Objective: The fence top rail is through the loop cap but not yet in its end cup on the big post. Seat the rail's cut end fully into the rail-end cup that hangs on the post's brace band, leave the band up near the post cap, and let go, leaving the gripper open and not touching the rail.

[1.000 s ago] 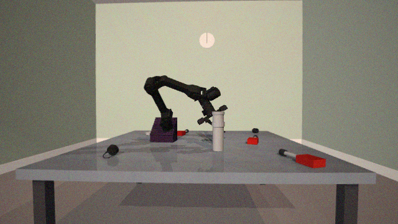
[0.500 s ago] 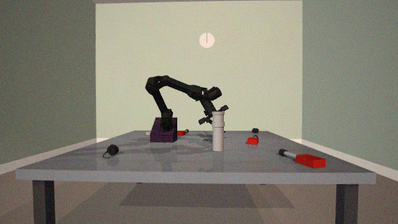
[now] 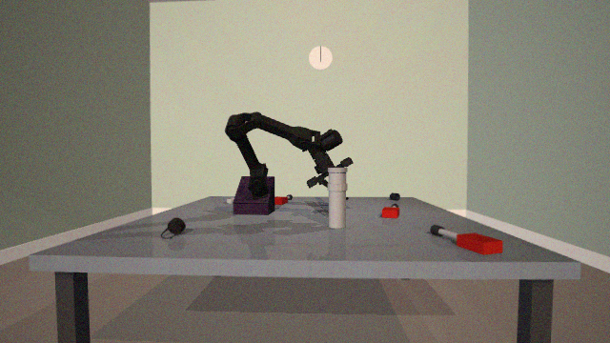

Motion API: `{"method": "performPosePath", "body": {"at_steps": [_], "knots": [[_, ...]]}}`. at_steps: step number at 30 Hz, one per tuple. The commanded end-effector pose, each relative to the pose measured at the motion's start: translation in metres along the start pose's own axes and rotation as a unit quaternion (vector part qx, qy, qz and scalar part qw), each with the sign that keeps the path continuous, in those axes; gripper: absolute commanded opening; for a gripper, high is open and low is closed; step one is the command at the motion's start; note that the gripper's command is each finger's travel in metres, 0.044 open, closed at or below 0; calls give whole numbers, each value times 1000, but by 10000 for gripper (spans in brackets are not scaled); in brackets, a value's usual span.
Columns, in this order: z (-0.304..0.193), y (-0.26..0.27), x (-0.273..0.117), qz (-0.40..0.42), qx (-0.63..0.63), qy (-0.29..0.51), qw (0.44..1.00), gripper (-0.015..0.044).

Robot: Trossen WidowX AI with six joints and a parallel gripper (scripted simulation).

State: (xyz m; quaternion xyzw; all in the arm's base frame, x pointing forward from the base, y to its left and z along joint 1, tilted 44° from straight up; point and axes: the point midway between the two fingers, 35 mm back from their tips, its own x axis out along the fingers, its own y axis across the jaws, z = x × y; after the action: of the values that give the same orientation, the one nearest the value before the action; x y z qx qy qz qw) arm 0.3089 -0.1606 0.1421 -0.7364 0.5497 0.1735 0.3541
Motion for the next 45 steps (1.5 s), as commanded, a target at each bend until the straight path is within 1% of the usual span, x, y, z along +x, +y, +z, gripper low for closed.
{"method": "performPosePath", "body": {"at_steps": [1,5,15,22,31,34,36,39,45], "knots": [[0,0,0,0,0,0,1000,0],[0,0,0,0,0,0,1000,0],[1,0,0,0,0,0,1000,263],[15,-8,-11,2,2,-2,1000,440],[39,-20,-32,2,4,1,1000,440],[39,-19,-33,-1,8,-2,1000,440],[46,-23,-36,1,52,-6,999,440],[62,-29,-45,7,153,-10,988,440],[94,-40,-65,15,348,-11,937,440]]}}
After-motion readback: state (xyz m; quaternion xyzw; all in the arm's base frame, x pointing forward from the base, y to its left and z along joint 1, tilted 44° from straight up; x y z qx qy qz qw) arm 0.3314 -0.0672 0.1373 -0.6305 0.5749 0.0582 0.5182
